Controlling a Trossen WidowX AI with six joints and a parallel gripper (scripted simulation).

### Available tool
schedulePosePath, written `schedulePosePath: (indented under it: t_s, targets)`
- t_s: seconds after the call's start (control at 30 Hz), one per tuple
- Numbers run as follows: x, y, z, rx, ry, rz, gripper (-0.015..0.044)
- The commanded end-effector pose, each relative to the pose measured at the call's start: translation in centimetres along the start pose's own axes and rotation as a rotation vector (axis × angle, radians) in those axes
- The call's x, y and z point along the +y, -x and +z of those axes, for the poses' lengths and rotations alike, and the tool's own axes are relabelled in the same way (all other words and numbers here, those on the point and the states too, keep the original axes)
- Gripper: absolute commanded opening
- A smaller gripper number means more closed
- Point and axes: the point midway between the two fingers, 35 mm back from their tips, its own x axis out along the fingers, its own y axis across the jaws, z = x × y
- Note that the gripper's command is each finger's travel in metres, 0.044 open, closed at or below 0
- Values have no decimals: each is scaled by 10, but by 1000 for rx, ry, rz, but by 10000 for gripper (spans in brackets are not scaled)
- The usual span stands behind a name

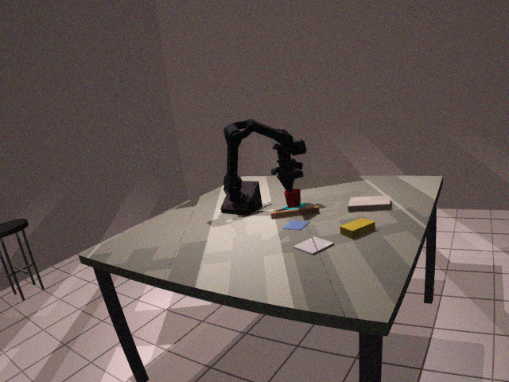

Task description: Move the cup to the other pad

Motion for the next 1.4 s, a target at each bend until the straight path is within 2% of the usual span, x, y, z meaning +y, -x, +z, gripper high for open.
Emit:
schedulePosePath:
  t_s: [0.0,0.4,0.8,1.37]
  targets:
    - [-1,9,2,-13,-7,1,128]
    - [1,24,-4,-11,-5,0,128]
    - [1,25,-4,-3,2,-2,440]
    - [0,83,-7,-12,-4,1,440]
